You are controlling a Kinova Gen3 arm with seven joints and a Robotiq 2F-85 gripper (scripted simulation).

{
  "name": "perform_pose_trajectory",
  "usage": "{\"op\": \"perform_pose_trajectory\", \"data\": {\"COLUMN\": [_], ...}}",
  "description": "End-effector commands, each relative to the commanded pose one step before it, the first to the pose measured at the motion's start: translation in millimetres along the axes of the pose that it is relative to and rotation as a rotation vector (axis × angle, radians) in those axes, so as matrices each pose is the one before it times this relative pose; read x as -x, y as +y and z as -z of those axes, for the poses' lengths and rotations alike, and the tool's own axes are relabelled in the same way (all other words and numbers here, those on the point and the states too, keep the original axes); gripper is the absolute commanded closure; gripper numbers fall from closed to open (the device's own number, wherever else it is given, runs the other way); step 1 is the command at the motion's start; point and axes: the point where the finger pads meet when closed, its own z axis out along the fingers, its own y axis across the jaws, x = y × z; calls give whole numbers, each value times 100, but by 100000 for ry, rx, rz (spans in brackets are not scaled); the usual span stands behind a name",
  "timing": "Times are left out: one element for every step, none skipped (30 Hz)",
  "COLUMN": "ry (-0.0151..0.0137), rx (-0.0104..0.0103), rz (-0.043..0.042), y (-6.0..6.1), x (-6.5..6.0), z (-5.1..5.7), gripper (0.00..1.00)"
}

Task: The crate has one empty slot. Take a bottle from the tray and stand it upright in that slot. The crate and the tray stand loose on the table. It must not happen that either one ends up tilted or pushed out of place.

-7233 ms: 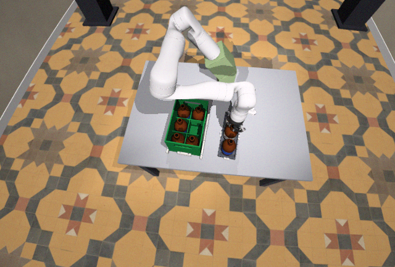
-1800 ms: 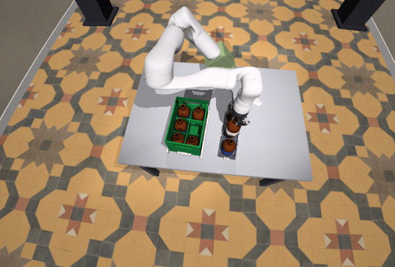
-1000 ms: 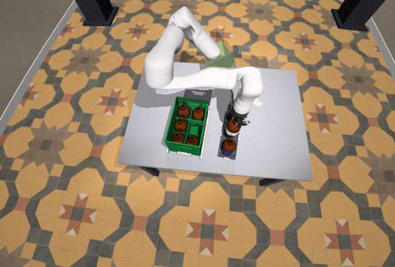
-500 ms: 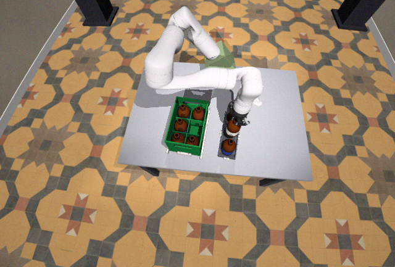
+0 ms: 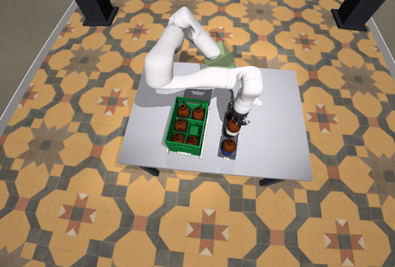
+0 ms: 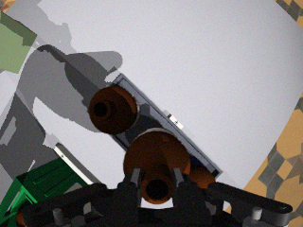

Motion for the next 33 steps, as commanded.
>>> {"op": "perform_pose_trajectory", "data": {"ry": [-69,0,0,0,0,0,0,0,0,0,0,0,0,0,0,0,0,0,0,0,0,0,0,0,0,0,0,0,0,0,0,0,0], "rx": [-52,0,0,0,0,0,0,0,0,0,0,0,0,0,0,0,0,0,0,0,0,0,0,0,0,0,0,0,0,0,0,0,0], "rz": [541,0,0,0,1,-1,0,0,1,0,0,0,0,0,1,-1,0,0,0,0,0,1,0,0,0,1,0,0,0,0,0,0,0], "y": [42,0,-1,-1,-1,0,-1,-1,-1,-1,-1,-1,0,0,-1,0,-1,-1,-1,-1,-1,-1,-1,-1,-1,-1,-1,0,-1,0,0,-1,-1], "x": [5,-1,-1,-1,-1,-1,-1,-1,-1,-1,-1,-1,0,0,-1,-1,-1,-1,-1,-1,-1,-1,-1,-1,-1,-1,-1,-1,-1,0,0,-1,-1], "z": [591,81,87,92,97,102,106,110,113,116,119,121,0,0,122,123,124,123,123,122,120,118,115,112,109,104,100,95,90,0,0,84,79], "gripper": [100,100,100,100,100,100,100,100,100,100,100,100,100,100,100,100,100,100,100,100,100,100,100,100,100,100,100,100,100,100,100,100,100]}}
